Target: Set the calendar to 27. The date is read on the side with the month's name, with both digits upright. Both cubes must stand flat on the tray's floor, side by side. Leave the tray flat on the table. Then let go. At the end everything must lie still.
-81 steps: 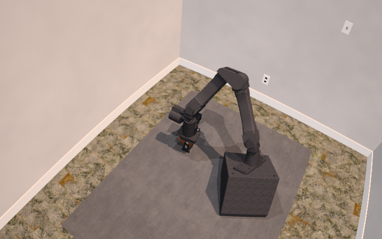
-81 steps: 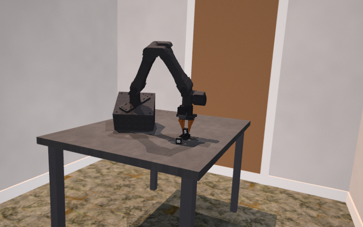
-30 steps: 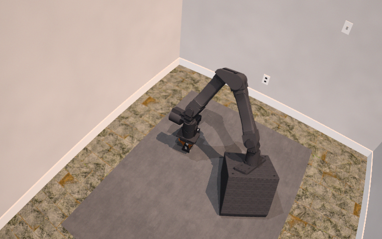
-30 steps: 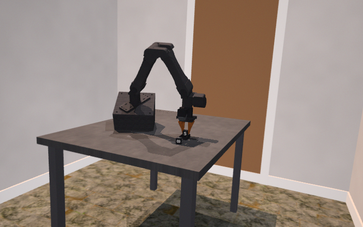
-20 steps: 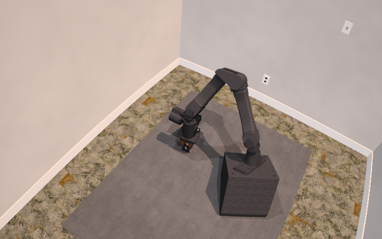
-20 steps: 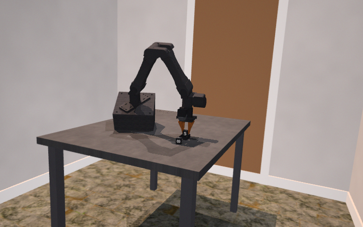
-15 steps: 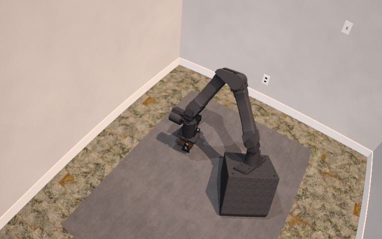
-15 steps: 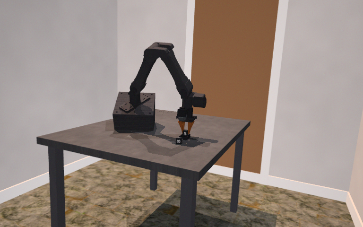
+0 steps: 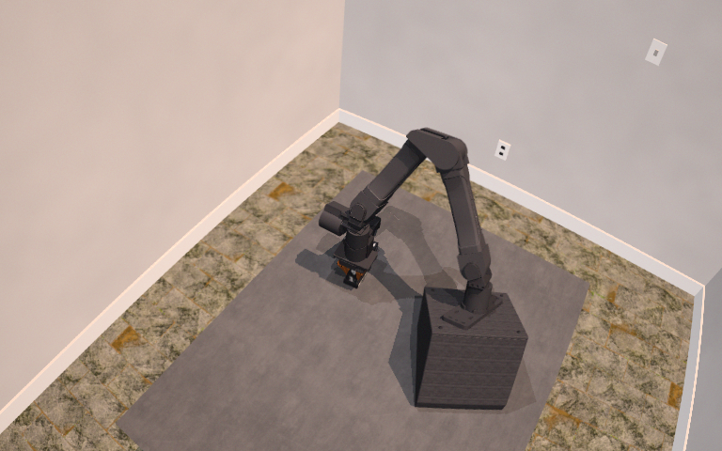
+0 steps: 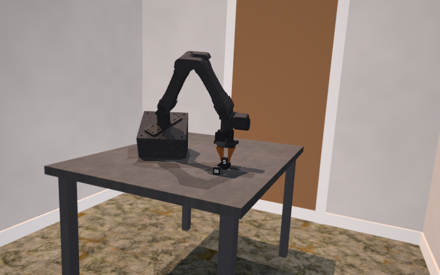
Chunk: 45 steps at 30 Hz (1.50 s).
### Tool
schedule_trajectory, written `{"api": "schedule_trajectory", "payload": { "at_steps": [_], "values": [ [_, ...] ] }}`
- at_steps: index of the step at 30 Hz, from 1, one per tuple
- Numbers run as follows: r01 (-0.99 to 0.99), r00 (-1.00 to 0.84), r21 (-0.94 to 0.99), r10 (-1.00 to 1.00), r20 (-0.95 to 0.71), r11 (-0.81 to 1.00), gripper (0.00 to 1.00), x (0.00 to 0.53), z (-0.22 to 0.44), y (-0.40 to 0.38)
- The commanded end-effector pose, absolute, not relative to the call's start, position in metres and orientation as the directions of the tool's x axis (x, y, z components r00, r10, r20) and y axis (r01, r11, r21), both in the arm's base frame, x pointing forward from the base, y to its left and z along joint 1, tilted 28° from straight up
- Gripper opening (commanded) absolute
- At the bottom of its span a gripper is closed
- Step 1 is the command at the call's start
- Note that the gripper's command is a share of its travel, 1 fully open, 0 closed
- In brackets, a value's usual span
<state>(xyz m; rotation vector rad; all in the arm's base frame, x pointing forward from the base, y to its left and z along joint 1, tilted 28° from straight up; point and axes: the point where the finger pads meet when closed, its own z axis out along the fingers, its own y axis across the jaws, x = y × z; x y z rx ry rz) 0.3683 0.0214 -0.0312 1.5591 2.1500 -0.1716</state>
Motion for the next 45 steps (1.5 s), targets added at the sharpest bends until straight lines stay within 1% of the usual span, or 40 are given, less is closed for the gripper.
{"api": "schedule_trajectory", "payload": {
  "at_steps": [1, 35, 36, 40, 41, 43, 44, 45],
  "values": [
    [0.92, -0.242, 0.176, 0.862, -0.445, 0.349, 0.26, 0.3689, -0.0297, 0.0226],
    [0.92, -0.242, 0.176, 0.862, -0.445, 0.349, 0.26, 0.3689, -0.0297, 0.0226],
    [0.92, -0.242, 0.176, 0.862, -0.445, 0.349, 0.29, 0.3689, -0.0297, 0.0226],
    [0.92, -0.242, 0.176, 0.862, -0.445, 0.349, 0.29, 0.3689, -0.0297, 0.0226],
    [0.92, -0.242, 0.176, 0.862, -0.445, 0.349, 0.33, 0.3689, -0.0297, 0.0226],
    [0.92, -0.242, 0.176, 0.862, -0.445, 0.349, 0.33, 0.3689, -0.0297, 0.0226],
    [0.92, -0.242, 0.176, 0.862, -0.445, 0.349, 0.37, 0.3689, -0.0297, 0.0226],
    [0.92, -0.242, 0.176, 0.862, -0.445, 0.349, 0.37, 0.3689, -0.0297, 0.0226]
  ]
}}
